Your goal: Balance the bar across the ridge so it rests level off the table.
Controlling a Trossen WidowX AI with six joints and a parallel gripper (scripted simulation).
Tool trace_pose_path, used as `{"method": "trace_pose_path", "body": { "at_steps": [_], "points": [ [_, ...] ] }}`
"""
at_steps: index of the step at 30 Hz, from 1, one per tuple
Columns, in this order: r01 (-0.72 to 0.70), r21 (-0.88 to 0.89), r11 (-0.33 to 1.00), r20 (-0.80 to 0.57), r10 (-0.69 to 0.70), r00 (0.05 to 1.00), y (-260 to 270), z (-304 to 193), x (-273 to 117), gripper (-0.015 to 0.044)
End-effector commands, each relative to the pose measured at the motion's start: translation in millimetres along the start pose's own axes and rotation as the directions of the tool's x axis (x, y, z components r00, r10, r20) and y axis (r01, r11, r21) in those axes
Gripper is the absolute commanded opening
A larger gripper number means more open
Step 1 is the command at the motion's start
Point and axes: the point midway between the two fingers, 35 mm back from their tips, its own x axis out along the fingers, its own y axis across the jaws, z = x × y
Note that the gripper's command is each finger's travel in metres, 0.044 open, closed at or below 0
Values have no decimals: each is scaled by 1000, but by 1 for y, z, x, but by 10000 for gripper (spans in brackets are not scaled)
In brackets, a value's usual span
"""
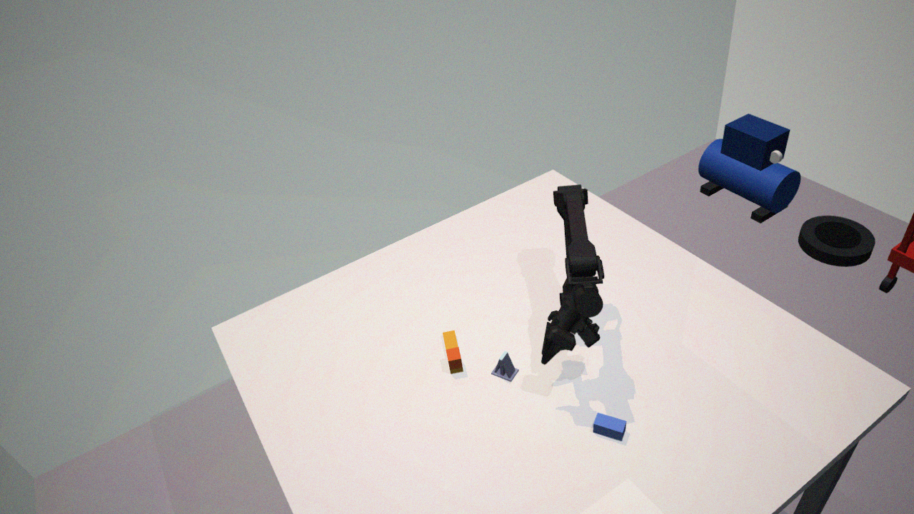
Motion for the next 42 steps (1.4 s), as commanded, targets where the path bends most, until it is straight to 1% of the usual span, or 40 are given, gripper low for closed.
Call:
{"method": "trace_pose_path", "body": {
  "at_steps": [1, 9, 18, 24, 30, 36, 42],
  "points": [
    [-35, 146, 989, -1, 35, 999, -5, -7, 1, 315],
    [-100, 429, 898, -6, 114, 993, -11, -23, 6, 315],
    [-140, 706, 694, -1, 199, 980, -15, -43, 13, 315],
    [-140, 849, 509, 8, 252, 968, -17, -56, 18, 315],
    [-116, 948, 297, 22, 303, 953, -18, -70, 23, 315],
    [-69, 995, 71, 40, 350, 936, -18, -85, 28, 315],
    [0, 988, -156, 62, 393, 917, -17, -100, 34, 315]
  ]
}}
